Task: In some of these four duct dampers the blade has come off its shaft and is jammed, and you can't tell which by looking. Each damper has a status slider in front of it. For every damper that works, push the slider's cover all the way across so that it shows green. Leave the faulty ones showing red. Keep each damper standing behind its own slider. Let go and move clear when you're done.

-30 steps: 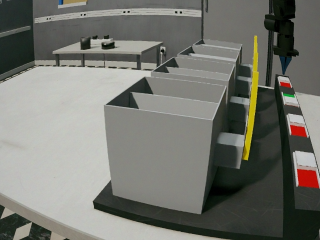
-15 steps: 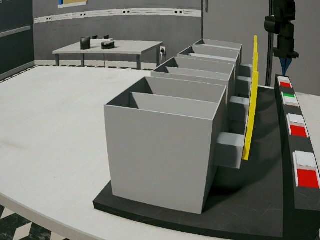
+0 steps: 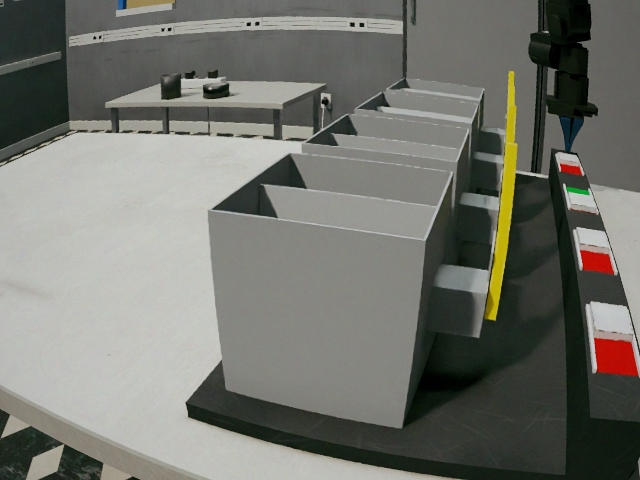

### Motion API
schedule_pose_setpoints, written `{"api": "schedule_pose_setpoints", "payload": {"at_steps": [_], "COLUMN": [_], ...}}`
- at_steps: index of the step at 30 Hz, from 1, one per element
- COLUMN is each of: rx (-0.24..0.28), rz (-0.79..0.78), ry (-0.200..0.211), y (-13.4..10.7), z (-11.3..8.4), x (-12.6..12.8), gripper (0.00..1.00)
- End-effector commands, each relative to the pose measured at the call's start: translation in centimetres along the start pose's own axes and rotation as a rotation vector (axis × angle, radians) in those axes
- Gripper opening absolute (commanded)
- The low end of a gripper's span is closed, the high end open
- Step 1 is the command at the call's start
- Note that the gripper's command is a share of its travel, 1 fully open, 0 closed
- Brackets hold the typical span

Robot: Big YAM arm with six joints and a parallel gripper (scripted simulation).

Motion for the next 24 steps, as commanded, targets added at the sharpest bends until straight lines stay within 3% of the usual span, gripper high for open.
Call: {"api": "schedule_pose_setpoints", "payload": {"at_steps": [1, 24], "rx": [-0.005, 0.001], "rz": [-0.001, 0.001], "ry": [0.003, -0.006], "y": [-0.05, -0.60], "z": [0.79, 0.83], "x": [0.23, -0.30], "gripper": [0.00, 0.00]}}
Point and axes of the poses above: the point where the finger pads meet when closed, its own z axis out along the fingers, its own x axis across the jaws, y = z × x, the point moved 7 cm from there along -z, back along the fingers, and after that the axes turned 14 degrees about z, right-handed, at the moved point
